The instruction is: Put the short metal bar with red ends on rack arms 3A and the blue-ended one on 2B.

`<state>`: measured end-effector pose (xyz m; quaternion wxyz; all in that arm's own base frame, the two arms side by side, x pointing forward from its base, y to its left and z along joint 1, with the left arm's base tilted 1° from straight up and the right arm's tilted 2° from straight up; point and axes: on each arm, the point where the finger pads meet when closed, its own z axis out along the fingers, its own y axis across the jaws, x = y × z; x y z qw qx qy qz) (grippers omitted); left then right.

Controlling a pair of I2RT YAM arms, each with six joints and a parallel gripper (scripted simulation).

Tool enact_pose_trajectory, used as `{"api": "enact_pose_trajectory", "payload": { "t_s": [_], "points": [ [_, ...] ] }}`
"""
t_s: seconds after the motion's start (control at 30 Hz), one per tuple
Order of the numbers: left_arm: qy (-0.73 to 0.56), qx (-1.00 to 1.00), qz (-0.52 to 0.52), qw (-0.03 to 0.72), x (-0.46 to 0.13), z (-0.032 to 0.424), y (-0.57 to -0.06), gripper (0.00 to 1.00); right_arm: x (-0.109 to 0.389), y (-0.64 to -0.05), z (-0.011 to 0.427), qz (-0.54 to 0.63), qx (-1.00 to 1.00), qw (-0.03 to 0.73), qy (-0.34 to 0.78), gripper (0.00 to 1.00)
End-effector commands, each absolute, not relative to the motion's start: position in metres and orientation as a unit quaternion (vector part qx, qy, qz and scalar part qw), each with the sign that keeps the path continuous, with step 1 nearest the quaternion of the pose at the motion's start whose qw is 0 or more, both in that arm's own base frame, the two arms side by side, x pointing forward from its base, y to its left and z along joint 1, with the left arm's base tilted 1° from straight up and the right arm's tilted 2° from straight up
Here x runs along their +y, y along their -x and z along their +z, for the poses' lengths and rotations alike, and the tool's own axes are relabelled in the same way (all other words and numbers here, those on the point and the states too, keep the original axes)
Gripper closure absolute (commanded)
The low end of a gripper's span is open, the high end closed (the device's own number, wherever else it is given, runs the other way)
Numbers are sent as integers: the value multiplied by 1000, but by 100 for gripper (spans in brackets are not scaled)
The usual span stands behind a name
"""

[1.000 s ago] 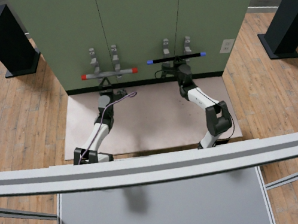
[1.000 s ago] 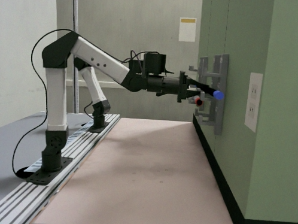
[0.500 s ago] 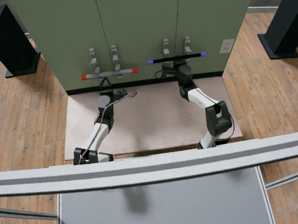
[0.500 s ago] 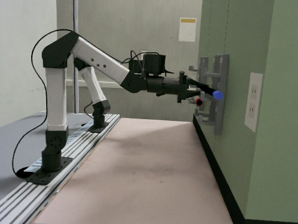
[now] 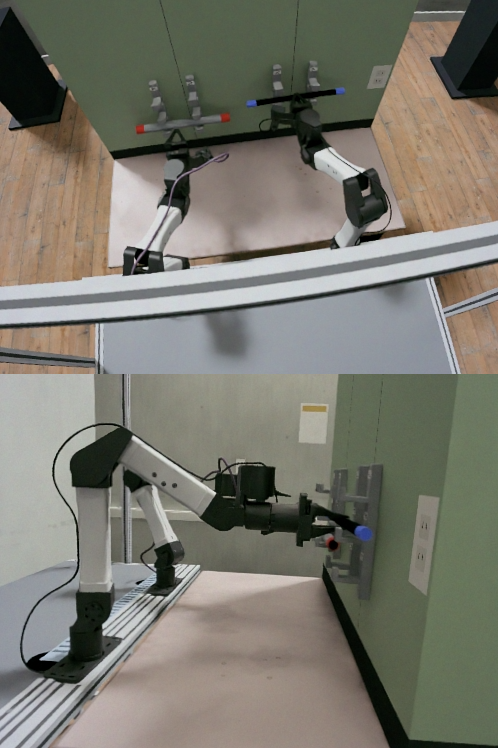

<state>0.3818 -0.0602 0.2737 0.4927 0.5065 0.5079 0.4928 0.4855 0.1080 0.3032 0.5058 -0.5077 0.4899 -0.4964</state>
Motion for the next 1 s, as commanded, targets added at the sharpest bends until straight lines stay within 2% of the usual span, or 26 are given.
{"api": "enact_pose_trajectory", "payload": {
  "t_s": [0.0,0.97],
  "points": [
    [-495,504,498,502,-61,290,-381,0,109,-484,302,-499,482,513,505,100],
    [-495,504,498,502,-61,290,-381,0,109,-484,292,-499,482,513,505,100]
  ]
}}
